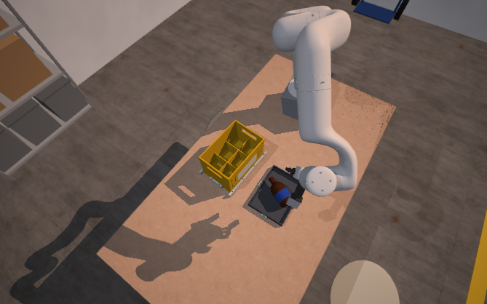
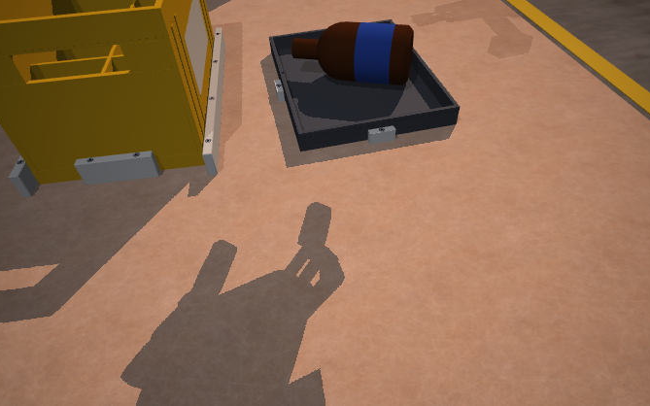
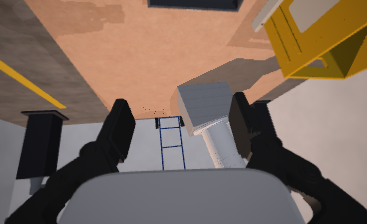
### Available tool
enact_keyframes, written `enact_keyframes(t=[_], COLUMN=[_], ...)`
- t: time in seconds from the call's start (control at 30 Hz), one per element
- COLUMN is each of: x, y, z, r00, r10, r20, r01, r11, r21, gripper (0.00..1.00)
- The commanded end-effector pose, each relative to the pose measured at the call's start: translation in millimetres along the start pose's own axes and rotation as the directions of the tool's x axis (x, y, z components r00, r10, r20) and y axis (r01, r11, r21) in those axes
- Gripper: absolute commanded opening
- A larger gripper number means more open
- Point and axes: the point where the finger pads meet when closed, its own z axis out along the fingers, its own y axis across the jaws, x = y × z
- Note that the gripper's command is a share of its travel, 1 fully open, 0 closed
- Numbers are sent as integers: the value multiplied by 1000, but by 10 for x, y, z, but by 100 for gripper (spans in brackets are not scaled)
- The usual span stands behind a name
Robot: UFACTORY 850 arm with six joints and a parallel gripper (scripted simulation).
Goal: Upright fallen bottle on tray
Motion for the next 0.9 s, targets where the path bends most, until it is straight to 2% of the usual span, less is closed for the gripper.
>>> enact_keyframes(t=[0.0,0.1,0.17,0.23,0.33,0.53,0.67,0.77,0.83,0.87], x=[133,182,182,221,234,245,218,215,171,158], y=[271,415,415,570,638,843,967,974,1047,1060], z=[174,276,276,390,443,620,752,760,858,879], r00=[985,964,964,927,905,807,708,701,611,590], r10=[-137,-220,-220,-319,-366,-524,-637,-644,-722,-738], r20=[-108,-152,-152,-197,-216,-273,-304,-306,-323,-326], r01=[137,218,218,312,357,503,605,611,680,694], r11=[991,975,975,948,931,852,770,764,688,671], r21=[-9,-32,-32,-64,-81,-147,-204,-207,-253,-263], gripper=[100,100,100,100,100,100,100,100,100,100])
